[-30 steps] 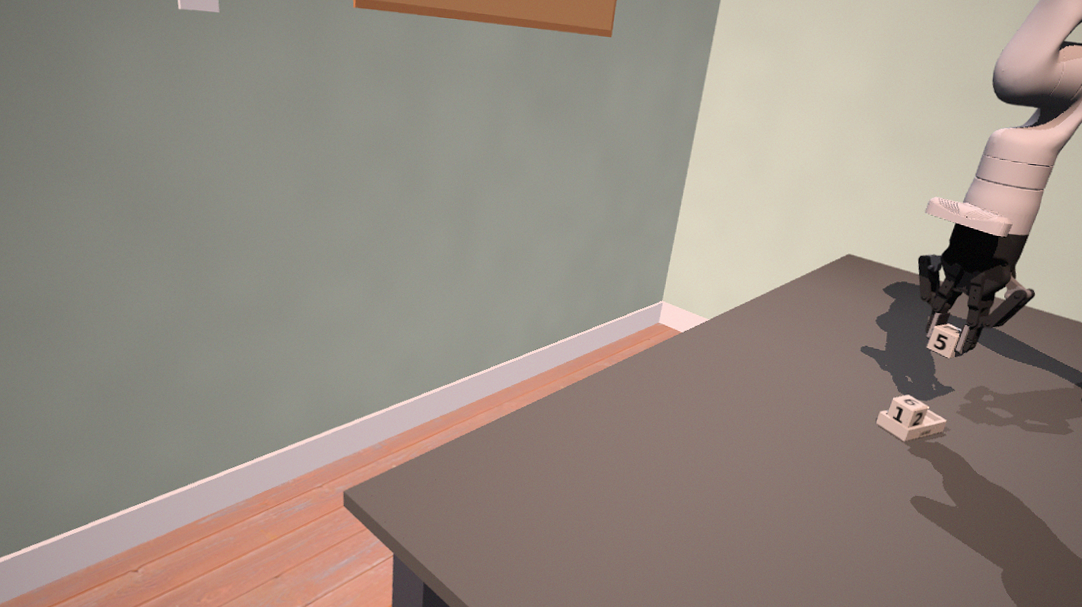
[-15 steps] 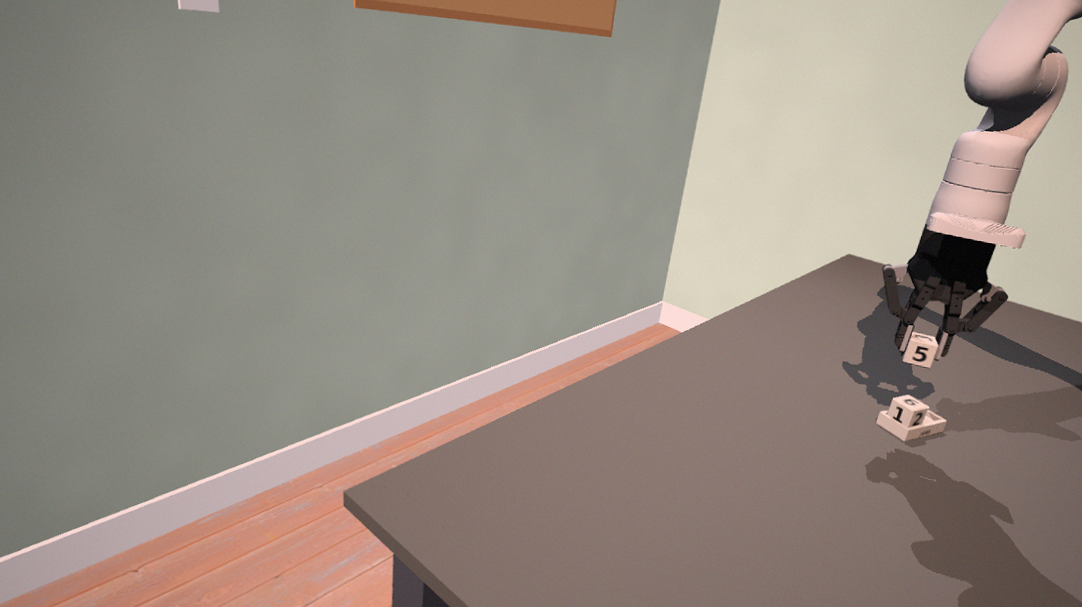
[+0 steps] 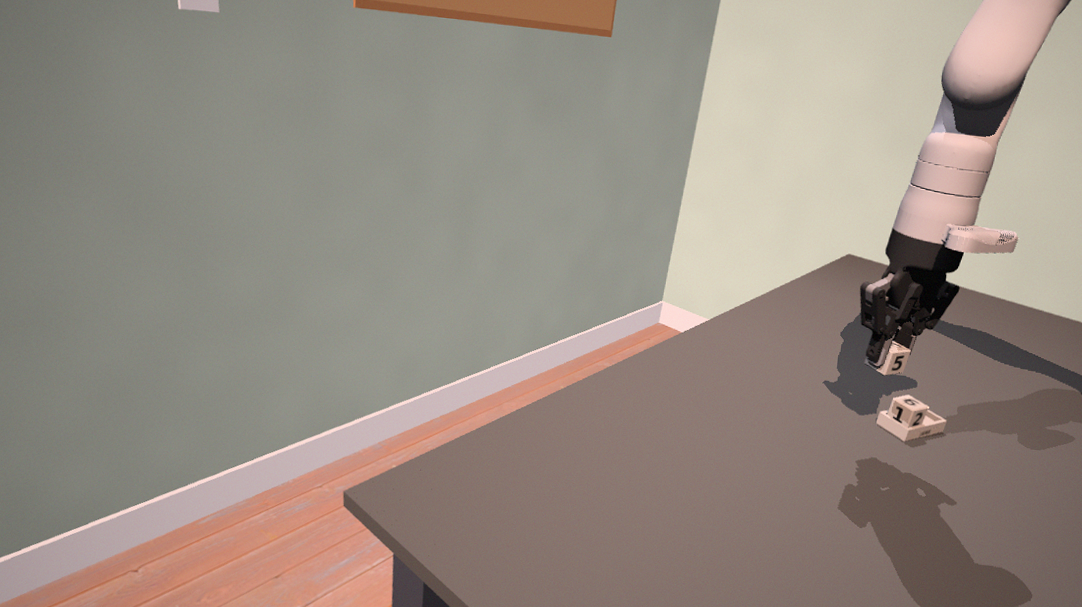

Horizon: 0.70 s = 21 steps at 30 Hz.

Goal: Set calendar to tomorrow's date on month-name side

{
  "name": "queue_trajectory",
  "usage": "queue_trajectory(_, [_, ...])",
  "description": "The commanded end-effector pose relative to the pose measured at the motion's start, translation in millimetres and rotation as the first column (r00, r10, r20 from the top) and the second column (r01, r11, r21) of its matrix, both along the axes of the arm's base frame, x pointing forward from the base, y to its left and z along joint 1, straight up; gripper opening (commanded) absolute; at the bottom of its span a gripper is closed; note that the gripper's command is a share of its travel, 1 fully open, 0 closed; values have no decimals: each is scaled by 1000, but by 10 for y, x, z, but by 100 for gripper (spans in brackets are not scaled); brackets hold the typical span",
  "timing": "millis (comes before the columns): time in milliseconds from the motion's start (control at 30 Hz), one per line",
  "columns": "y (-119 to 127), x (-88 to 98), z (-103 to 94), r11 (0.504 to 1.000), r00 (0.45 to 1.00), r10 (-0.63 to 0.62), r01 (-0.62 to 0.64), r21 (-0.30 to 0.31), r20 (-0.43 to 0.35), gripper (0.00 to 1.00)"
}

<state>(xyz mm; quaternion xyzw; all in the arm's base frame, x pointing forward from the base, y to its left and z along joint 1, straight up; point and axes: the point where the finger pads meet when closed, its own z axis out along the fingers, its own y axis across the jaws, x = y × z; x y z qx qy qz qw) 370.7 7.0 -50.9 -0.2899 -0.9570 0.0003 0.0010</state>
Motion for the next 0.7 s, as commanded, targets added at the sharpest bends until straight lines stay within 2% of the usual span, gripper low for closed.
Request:
queue_trajectory(0, [101, 28, -5, 999, 999, 51, -51, 0, 3, 28])
queue_trajectory(167, [132, 41, -7, 996, 996, 94, -94, -2, 3, 28])
queue_trajectory(667, [132, 41, -12, 996, 996, 94, -94, -2, 3, 28])
